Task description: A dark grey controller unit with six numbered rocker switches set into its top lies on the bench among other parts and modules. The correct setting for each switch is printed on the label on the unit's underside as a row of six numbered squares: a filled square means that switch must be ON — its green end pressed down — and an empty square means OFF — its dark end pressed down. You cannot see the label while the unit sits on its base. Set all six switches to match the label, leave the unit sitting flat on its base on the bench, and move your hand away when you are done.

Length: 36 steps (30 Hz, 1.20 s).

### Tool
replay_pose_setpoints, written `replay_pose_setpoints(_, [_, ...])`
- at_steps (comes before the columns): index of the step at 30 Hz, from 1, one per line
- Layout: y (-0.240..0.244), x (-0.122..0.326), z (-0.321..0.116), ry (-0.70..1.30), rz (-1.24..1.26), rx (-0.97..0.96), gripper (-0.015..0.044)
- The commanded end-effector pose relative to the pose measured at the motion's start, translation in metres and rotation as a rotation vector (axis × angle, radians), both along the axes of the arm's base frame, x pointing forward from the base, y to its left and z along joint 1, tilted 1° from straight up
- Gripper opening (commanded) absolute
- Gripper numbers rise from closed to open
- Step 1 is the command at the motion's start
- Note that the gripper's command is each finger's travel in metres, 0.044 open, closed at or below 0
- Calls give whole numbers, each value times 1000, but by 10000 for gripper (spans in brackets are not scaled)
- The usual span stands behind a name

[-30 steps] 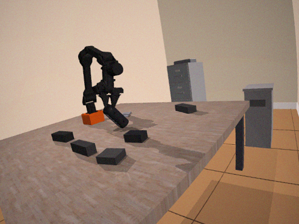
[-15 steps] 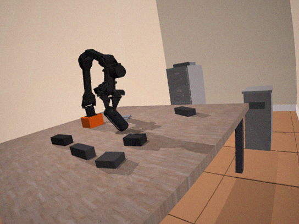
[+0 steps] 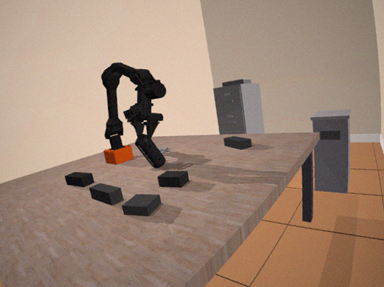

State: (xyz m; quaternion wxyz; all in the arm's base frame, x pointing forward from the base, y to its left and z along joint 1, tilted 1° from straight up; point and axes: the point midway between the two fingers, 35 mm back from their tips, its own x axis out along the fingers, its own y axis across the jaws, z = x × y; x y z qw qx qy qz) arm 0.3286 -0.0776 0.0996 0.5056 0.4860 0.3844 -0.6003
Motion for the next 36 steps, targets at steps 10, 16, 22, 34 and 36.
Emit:
replay_pose_setpoints(10, [15, 4, 2, 1, 3, -16, 335])
replay_pose_setpoints(16, [21, 5, 2, 3, 2, -28, 335])
replay_pose_setpoints(22, [26, 6, 3, 6, 2, -40, 335])
replay_pose_setpoints(34, [35, 8, 3, 4, 2, -29, 335])
replay_pose_setpoints(36, [37, 8, 3, 3, 2, -26, 335])
